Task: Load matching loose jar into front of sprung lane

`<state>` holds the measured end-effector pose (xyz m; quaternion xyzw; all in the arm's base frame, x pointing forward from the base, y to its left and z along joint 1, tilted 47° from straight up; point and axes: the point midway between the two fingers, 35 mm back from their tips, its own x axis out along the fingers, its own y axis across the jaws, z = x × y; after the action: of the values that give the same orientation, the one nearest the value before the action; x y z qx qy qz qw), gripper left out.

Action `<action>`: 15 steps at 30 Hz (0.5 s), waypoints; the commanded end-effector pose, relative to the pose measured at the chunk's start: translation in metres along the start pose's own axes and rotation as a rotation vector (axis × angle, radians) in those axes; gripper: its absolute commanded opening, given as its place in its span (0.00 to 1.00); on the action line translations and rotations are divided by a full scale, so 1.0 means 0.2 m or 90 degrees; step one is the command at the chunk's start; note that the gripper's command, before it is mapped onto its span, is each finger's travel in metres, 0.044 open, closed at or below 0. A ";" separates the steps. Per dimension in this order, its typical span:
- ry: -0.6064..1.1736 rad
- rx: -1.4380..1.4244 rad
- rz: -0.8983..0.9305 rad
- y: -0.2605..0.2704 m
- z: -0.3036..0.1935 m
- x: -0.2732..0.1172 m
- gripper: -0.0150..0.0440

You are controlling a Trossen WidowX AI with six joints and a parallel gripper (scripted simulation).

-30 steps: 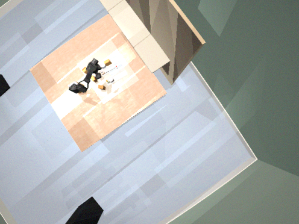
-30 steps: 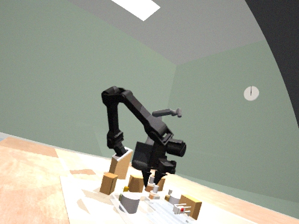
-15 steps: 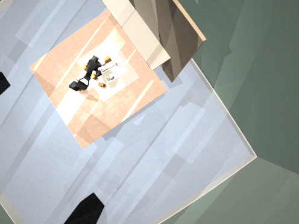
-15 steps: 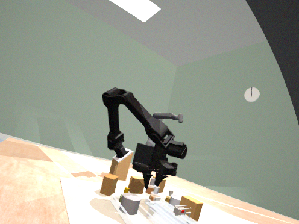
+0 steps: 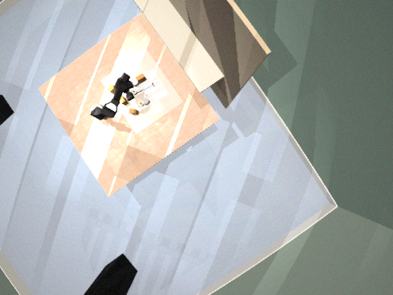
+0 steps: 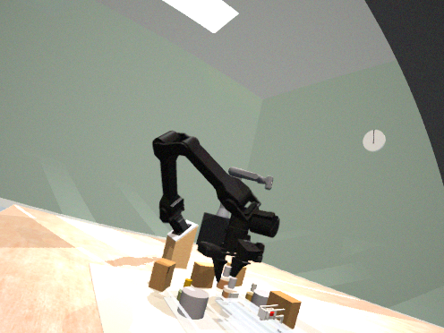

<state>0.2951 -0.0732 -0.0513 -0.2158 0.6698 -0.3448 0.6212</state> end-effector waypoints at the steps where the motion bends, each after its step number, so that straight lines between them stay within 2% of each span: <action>1: -0.010 0.007 0.000 0.00 0.04 -0.01 0.25; 15: -0.010 0.007 0.000 0.00 0.08 -0.01 0.25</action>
<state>0.2966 -0.0735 -0.0512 -0.2204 0.6755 -0.3421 0.6148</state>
